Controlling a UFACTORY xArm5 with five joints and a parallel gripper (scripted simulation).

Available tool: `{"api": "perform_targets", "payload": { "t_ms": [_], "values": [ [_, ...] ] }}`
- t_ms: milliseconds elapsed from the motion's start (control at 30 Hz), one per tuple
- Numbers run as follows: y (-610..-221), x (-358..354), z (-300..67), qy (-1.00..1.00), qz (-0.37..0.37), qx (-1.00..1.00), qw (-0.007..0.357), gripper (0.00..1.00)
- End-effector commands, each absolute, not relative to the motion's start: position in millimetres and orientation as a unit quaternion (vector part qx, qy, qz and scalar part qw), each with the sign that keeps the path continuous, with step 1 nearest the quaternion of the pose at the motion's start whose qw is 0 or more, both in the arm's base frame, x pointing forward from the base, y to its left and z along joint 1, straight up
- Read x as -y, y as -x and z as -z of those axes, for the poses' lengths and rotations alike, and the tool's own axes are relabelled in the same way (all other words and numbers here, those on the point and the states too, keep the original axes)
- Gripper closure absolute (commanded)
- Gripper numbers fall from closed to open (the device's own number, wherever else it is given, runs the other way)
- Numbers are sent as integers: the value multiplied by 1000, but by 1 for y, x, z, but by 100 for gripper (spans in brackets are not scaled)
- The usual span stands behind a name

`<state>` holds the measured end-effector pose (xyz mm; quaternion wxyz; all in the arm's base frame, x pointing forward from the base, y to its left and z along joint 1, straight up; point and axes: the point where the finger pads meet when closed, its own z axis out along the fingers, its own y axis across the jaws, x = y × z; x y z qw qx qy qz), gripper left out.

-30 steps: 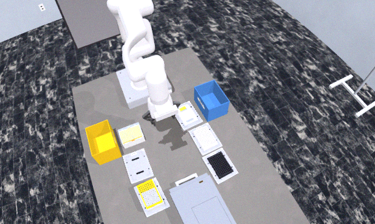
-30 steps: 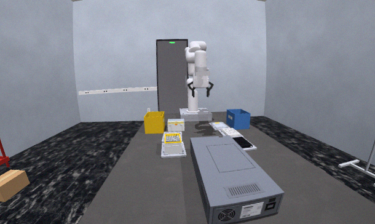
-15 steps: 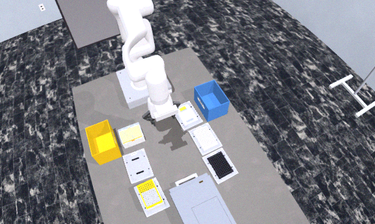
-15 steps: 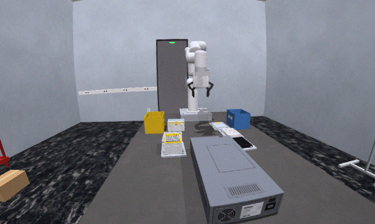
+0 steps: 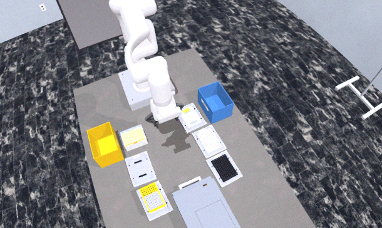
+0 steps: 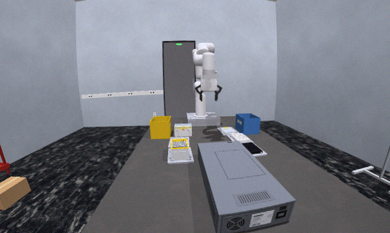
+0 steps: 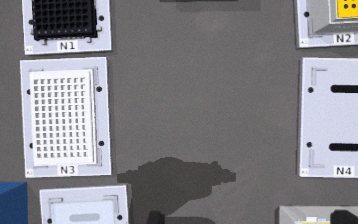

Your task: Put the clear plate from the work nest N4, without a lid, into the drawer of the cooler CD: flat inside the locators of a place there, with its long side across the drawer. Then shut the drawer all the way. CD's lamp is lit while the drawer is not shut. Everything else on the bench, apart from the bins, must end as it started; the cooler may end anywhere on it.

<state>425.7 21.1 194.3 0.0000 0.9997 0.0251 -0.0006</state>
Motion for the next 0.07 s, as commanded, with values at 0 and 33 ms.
{"api": "perform_targets", "payload": {
  "t_ms": [0,33],
  "values": [
    [-427,-21,-196,-1000,-2,-25,0,0],
    [-427,-21,-196,-1000,-2,-25,0,0]
  ]
}}
